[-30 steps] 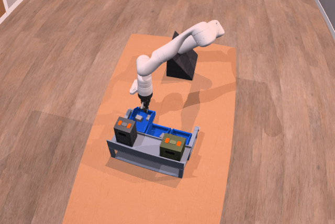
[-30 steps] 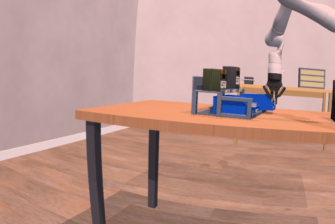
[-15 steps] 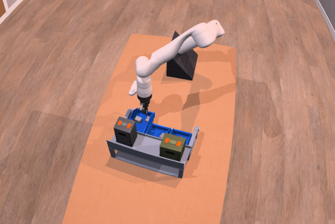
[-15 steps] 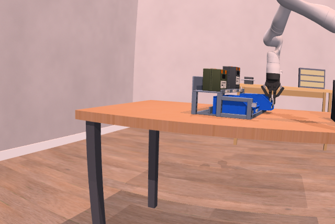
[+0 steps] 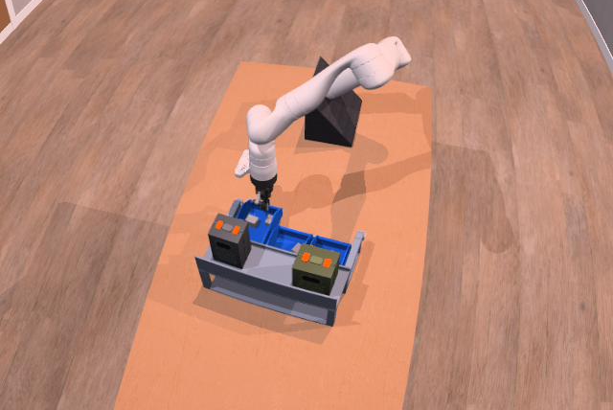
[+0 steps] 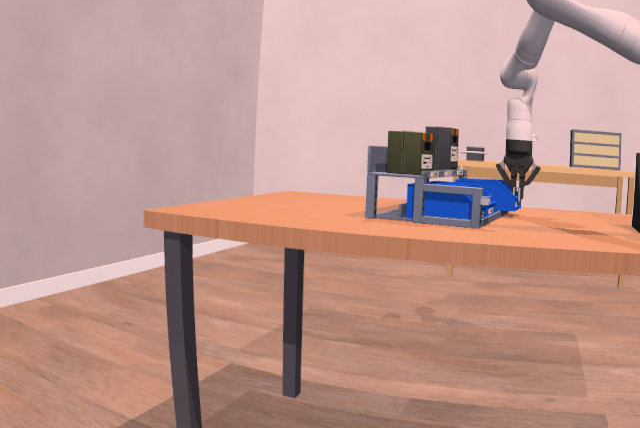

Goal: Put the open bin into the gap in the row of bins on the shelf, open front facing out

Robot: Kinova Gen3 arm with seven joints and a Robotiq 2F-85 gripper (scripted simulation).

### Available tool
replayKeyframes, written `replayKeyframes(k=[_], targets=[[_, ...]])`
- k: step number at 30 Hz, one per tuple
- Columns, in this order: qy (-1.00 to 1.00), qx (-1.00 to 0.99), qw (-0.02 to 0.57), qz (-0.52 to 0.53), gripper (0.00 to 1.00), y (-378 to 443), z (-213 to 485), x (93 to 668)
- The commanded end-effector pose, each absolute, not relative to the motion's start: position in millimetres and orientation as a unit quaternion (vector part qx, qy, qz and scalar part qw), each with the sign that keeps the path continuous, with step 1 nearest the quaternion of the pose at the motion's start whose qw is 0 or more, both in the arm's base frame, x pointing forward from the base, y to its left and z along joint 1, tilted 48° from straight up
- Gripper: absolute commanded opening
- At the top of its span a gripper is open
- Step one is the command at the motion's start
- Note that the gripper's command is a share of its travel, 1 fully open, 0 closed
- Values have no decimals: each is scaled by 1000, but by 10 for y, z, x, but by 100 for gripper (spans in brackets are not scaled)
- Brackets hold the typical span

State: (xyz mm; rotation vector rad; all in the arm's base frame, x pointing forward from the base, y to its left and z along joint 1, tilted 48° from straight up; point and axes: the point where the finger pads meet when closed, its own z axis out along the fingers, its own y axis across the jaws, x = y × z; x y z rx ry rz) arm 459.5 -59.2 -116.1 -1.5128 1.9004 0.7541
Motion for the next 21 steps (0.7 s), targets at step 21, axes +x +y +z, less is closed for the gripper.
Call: replayKeyframes(k=[21], targets=[[715, -568, 295, 281, 10, -637, -1160, 4716]])
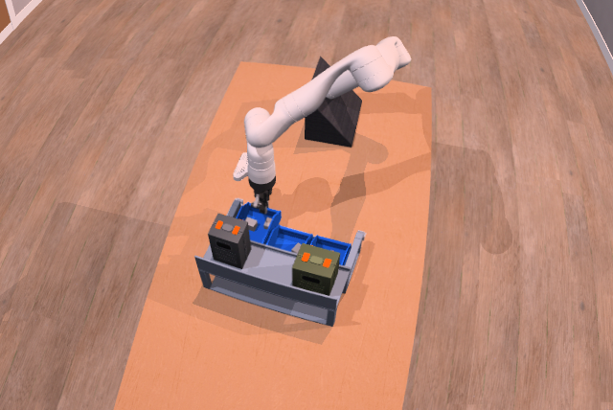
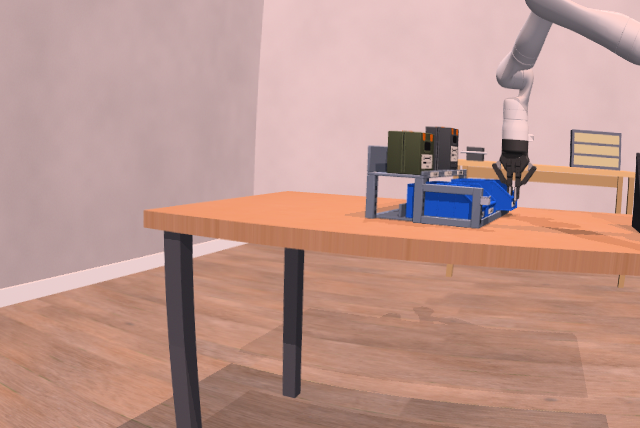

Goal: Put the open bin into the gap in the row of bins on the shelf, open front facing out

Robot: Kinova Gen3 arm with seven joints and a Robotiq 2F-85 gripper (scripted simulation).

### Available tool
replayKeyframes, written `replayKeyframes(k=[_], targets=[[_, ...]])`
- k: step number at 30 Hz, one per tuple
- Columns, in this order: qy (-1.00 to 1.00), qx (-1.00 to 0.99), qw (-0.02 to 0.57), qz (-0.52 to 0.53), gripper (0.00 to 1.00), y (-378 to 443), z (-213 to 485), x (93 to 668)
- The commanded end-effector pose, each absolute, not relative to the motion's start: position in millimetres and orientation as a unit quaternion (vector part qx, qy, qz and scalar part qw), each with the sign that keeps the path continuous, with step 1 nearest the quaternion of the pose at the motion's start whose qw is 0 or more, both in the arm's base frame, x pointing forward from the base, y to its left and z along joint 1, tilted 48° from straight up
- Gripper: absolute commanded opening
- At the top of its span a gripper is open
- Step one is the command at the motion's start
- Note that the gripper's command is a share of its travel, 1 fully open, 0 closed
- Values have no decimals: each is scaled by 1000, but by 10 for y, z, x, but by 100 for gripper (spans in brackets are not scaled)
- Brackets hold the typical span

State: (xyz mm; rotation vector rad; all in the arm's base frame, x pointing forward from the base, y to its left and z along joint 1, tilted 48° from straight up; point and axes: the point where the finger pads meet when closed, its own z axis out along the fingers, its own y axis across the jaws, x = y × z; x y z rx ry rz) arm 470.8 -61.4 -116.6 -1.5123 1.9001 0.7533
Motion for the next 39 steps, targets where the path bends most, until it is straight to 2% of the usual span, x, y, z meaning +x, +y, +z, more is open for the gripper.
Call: replayKeyframes(k=[1, 39], targets=[[715, -568, 295, 281, 10, -637, -1160, 4716], [715, -568, 295, 281, 10, -679, -1174, 4894]])
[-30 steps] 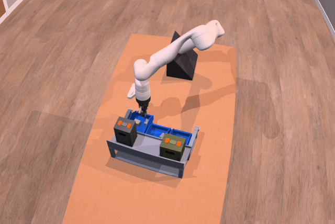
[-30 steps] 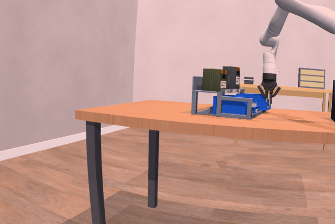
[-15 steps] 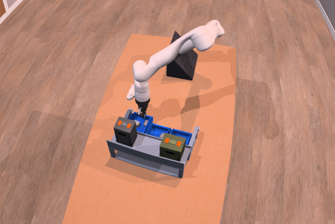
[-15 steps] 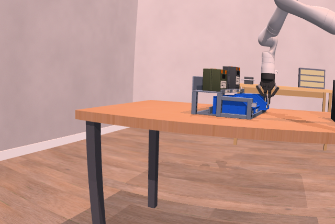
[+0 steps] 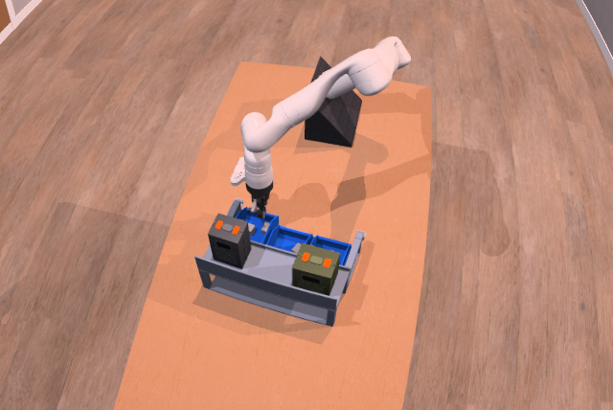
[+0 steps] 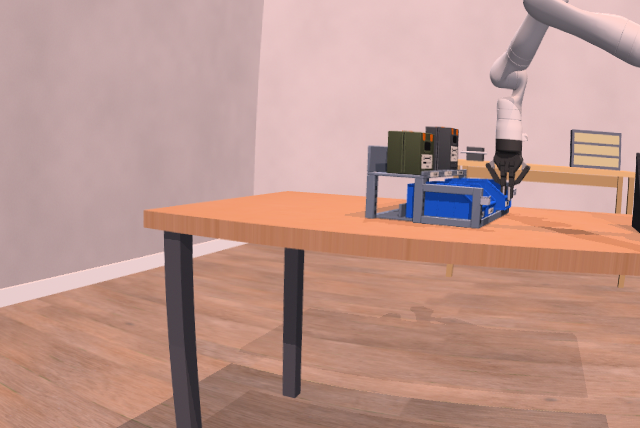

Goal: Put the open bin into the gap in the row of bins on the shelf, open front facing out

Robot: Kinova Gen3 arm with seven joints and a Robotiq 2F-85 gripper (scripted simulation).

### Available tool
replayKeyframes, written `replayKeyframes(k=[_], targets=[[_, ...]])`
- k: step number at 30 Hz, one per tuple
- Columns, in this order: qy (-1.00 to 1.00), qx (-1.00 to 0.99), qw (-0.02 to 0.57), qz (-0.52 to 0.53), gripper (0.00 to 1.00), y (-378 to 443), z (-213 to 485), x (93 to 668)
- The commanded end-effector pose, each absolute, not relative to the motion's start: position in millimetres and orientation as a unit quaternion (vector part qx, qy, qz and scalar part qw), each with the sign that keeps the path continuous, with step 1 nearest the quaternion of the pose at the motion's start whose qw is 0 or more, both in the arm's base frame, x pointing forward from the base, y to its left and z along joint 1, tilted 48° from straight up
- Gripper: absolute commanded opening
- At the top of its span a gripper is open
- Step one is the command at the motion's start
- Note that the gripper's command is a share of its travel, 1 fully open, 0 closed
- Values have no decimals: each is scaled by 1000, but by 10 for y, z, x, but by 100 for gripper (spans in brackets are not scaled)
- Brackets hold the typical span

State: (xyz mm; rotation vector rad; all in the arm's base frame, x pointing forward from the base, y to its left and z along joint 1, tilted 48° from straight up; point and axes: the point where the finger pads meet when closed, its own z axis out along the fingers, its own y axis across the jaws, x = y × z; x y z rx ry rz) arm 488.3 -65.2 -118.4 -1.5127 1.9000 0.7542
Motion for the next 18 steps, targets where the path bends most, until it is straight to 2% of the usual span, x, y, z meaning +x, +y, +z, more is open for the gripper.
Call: replayKeyframes(k=[1, 18], targets=[[715, -568, 295, 281, 10, -679, -1174, 4894], [715, -568, 295, 281, 10, -705, -1178, 4980]])
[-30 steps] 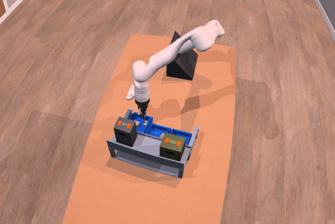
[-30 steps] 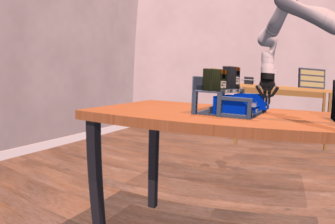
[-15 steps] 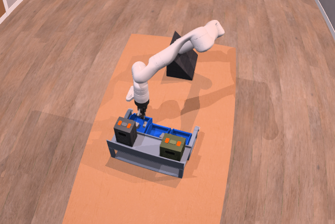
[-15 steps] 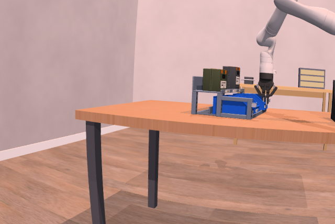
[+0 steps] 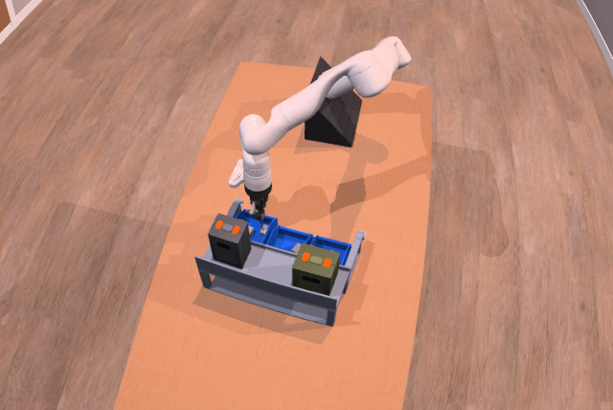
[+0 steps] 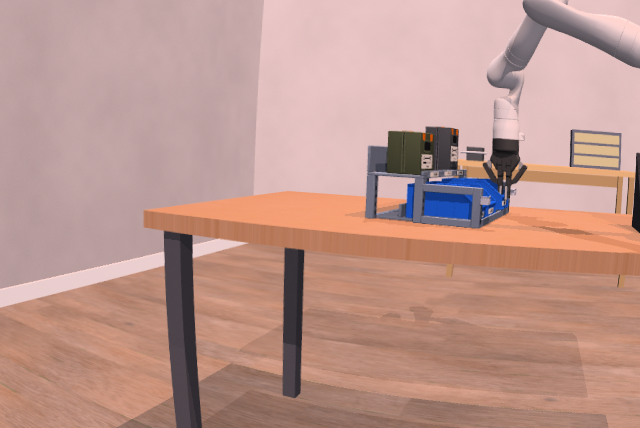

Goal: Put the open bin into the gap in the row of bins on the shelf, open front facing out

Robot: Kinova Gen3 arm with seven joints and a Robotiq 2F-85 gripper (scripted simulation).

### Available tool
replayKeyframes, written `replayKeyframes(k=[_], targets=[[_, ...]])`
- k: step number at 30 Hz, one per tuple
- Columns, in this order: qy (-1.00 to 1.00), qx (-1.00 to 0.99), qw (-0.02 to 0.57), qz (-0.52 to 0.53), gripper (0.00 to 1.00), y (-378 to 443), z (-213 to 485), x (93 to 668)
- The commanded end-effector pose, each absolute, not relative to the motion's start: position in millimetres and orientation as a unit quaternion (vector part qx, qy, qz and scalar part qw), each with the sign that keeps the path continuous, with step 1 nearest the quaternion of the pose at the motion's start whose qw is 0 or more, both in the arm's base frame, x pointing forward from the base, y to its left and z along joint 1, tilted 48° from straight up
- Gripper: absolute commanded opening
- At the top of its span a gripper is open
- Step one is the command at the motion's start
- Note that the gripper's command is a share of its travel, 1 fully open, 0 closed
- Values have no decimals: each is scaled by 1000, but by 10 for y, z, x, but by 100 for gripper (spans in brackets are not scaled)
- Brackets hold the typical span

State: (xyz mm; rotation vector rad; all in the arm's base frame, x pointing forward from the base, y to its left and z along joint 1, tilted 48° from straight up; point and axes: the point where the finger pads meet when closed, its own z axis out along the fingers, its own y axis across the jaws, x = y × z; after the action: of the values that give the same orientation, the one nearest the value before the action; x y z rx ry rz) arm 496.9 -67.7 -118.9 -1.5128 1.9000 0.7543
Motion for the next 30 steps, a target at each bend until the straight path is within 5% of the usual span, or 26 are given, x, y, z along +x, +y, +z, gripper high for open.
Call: replayKeyframes(k=[1, 30], targets=[[715, -568, 295, 281, 10, -705, -1178, 4980], [715, -568, 295, 281, 10, -766, -1174, 5106]])
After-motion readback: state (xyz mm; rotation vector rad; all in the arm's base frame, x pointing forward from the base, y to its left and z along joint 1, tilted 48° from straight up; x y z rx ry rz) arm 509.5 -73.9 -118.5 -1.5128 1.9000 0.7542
